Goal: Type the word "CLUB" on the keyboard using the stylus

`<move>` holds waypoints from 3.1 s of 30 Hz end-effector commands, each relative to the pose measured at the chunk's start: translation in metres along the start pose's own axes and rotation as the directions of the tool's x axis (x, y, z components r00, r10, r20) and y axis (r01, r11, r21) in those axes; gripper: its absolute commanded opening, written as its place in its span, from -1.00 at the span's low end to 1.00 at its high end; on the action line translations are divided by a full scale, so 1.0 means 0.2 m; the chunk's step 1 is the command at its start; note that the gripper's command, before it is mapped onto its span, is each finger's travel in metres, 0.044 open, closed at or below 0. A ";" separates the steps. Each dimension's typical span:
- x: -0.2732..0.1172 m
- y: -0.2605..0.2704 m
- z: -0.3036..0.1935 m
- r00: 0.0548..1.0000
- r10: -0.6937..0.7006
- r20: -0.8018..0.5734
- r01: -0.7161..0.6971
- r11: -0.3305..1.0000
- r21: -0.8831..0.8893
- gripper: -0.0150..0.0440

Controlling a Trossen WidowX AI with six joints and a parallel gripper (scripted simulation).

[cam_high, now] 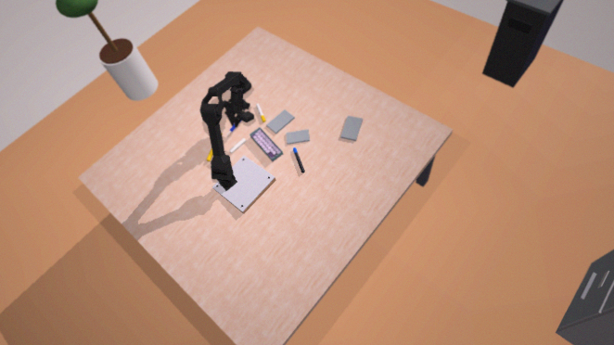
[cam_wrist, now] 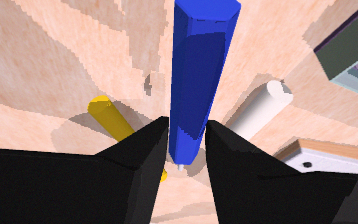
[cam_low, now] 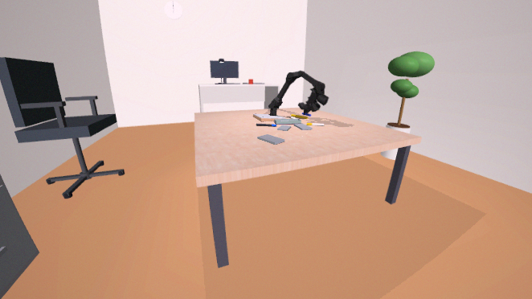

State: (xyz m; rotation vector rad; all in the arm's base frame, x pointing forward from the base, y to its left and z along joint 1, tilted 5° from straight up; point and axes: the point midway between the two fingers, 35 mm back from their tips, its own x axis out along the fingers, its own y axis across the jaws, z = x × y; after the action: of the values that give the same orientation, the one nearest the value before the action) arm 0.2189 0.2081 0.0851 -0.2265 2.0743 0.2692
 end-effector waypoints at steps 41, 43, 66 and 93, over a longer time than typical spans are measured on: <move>-0.18 -0.43 -0.20 0.781 0.013 0.624 -0.053 0.998 0.046 -0.49; -0.18 -0.45 -0.21 0.761 0.008 0.649 -0.054 0.997 0.051 -0.49; -0.17 -0.67 -0.31 0.480 -0.088 0.873 -0.075 0.987 0.141 -0.49; -0.12 -0.89 -0.39 0.086 -0.270 0.959 -0.134 0.951 0.280 -0.49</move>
State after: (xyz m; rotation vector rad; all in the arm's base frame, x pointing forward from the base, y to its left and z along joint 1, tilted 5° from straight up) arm 0.2142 0.0218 0.1270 0.0850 0.6486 0.0065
